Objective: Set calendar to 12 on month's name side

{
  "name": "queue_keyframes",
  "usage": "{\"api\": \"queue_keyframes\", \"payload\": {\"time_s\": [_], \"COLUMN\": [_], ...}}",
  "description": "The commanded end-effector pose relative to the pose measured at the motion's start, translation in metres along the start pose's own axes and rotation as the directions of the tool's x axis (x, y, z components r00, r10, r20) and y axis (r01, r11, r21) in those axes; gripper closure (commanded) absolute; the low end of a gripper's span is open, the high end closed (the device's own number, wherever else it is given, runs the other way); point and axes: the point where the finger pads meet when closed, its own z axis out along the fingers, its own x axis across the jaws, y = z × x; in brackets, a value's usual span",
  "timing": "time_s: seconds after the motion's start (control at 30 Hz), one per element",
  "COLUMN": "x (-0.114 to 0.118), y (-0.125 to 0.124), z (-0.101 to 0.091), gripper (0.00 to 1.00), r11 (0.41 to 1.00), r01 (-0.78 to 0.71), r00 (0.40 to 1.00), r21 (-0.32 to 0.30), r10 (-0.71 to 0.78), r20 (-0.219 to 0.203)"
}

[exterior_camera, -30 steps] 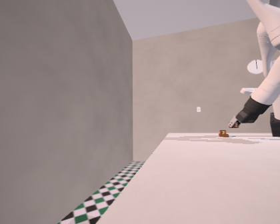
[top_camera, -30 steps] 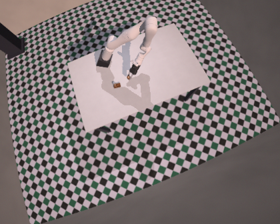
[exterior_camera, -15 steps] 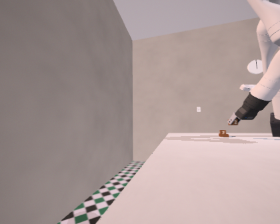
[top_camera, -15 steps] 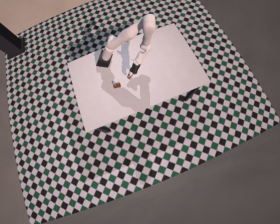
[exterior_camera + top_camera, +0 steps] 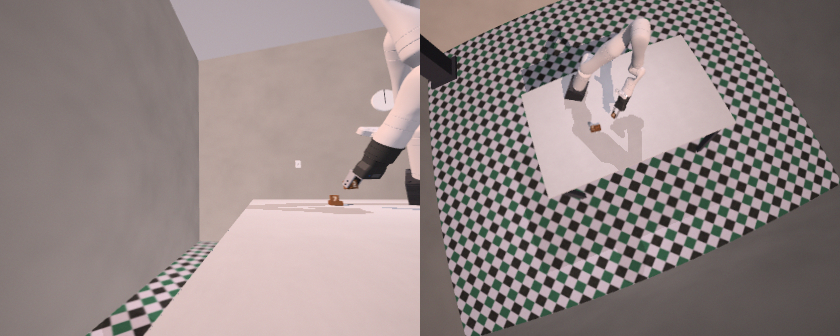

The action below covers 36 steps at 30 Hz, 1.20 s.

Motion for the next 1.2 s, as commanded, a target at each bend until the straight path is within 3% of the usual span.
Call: {"api": "queue_keyframes", "payload": {"time_s": [0.0,0.33,0.8,1.17], "x": [-0.0025,-0.0013,0.0002,0.0060], "y": [-0.0068,-0.0073,-0.0071,-0.0062], "z": [-0.0016,-0.0017,-0.0005,0.0046], "gripper": [0.43,0.43,0.43,0.43], "r11": [0.999,0.985,0.981,0.962], "r01": [-0.019,-0.019,-0.018,-0.017], "r00": [1.000,1.000,1.000,1.000], "r21": [-0.035,-0.172,-0.195,-0.271], "r10": [0.019,0.021,0.019,0.010], "r20": [0.003,0.007,0.001,-0.026]}}
